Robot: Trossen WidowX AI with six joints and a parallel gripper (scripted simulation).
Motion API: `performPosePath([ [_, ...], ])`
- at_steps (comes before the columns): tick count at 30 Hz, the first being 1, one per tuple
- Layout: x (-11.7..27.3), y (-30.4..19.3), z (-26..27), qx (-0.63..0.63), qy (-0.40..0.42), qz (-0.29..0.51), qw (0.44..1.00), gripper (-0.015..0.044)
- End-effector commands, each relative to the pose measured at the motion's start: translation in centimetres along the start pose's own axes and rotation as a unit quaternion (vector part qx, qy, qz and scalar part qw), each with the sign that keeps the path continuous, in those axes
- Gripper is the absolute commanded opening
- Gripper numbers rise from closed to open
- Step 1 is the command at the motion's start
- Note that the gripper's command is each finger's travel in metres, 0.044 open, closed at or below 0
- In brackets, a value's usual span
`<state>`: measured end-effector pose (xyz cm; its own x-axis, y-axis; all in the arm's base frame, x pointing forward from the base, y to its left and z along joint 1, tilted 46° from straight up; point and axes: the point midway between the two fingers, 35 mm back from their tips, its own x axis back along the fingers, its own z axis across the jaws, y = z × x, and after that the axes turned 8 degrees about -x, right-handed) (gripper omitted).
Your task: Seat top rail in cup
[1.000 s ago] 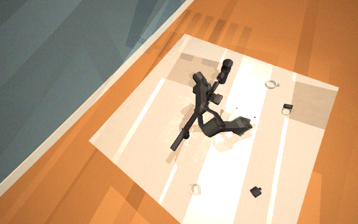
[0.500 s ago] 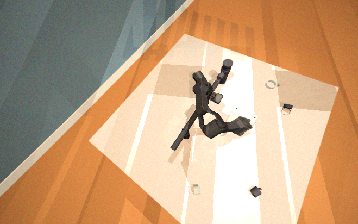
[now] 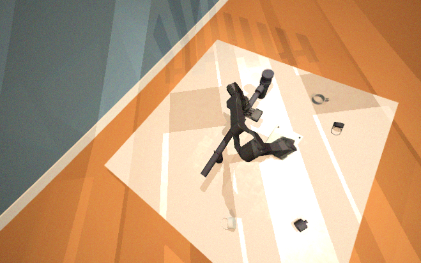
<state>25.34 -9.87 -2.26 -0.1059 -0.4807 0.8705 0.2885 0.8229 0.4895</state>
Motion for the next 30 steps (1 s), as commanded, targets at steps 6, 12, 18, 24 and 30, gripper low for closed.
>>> performPosePath([
  [6,0.5,-0.6,-0.4,0.0,-0.004,0.003,1.0,0.0],
  [12,0.2,-1.2,-0.4,0.0,-0.003,0.002,1.0,0.0],
  [18,-0.2,-2.0,-0.4,0.001,-0.001,0.001,1.0,0.0],
  [24,-0.4,-2.4,-0.4,0.002,-0.001,0.0,1.0,0.0],
  [30,-0.5,-1.9,-0.3,0.001,0.003,-0.006,1.0,0.0],
])
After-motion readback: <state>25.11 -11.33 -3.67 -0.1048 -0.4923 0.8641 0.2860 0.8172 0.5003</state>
